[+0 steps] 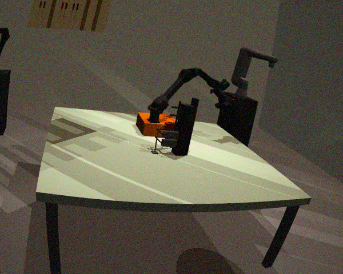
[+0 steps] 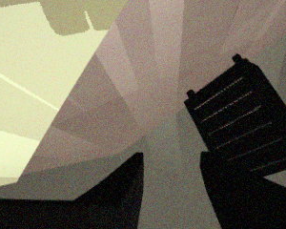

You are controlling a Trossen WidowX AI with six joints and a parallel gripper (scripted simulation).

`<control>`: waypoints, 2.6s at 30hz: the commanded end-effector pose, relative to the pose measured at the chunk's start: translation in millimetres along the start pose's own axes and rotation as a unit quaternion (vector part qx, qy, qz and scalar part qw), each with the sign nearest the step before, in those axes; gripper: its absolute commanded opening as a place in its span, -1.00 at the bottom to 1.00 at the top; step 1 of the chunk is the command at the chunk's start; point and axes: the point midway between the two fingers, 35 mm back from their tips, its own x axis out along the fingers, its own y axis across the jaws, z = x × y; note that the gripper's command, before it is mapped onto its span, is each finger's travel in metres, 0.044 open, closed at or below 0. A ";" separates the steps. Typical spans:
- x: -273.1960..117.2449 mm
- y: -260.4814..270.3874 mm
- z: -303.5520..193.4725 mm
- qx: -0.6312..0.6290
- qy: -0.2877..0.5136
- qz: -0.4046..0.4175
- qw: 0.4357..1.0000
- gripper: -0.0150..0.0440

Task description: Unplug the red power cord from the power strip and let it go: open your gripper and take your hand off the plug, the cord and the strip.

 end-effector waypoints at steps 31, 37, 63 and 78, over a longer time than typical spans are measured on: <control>-8.0 515.4 -250.5 0.891 0.279 0.250 0.258 0.05; -66.0 596.2 -244.8 0.910 0.356 0.210 -0.024 0.05; -239.9 678.9 -141.6 0.489 0.482 0.034 -0.727 0.05; -230.1 669.9 -143.5 0.489 0.481 0.034 -0.727 0.05</control>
